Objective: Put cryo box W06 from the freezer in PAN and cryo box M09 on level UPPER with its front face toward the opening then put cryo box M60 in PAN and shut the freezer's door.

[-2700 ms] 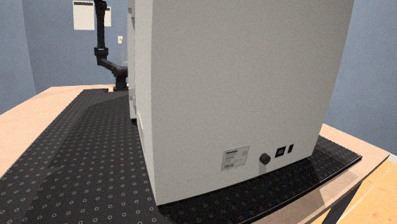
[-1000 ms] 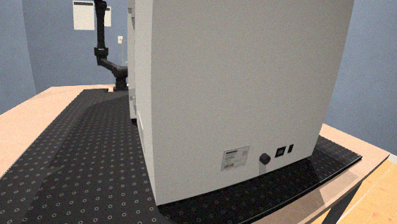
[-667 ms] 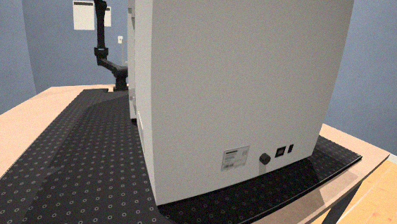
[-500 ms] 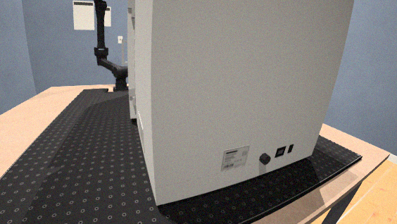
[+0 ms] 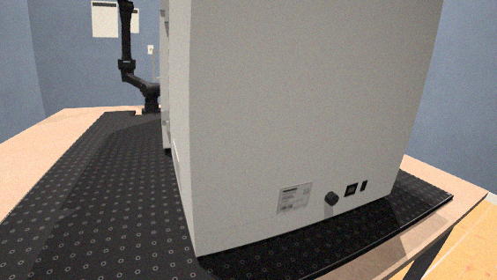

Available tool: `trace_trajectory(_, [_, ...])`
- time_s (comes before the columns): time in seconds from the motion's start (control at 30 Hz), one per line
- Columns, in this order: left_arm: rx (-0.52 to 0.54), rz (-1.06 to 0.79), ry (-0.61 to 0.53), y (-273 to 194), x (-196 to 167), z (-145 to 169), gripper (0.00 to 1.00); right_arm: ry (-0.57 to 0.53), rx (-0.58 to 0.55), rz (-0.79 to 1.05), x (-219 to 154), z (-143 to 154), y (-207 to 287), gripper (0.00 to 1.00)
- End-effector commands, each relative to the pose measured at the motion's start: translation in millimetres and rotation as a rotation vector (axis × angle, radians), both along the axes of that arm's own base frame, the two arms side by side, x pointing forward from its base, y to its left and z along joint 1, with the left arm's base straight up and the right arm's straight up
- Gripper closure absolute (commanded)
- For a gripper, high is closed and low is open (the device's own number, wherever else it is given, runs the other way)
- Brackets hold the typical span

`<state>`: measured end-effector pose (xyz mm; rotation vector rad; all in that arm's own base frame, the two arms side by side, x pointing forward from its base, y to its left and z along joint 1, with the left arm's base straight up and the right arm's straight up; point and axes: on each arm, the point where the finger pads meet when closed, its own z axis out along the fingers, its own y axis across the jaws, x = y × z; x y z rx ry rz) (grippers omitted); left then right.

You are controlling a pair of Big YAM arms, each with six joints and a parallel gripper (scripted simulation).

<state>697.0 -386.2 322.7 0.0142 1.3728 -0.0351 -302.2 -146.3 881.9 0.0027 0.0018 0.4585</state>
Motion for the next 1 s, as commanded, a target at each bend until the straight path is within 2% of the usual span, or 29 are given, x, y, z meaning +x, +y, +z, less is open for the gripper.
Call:
trace_trajectory(0.0, [-0.025,0.006,-0.014,1.4,21.8,8.8,0.0,0.026,-0.016,-0.011,12.7,3.4,6.8,1.0])
trace_trajectory(0.87, [-0.024,0.006,-0.016,2.6,55.8,1.7,0.0,0.026,-0.016,-0.011,12.7,3.4,6.8,1.0])
trace_trajectory(0.9, [-0.001,-0.008,0.02,-6.6,45.7,-22.0,0.0,0.026,-0.016,-0.011,12.7,3.4,6.8,1.0])
trace_trajectory(0.97, [0.0,-0.014,0.023,-12.3,41.7,-23.4,0.0,0.026,-0.016,-0.011,12.7,3.4,6.8,1.0])
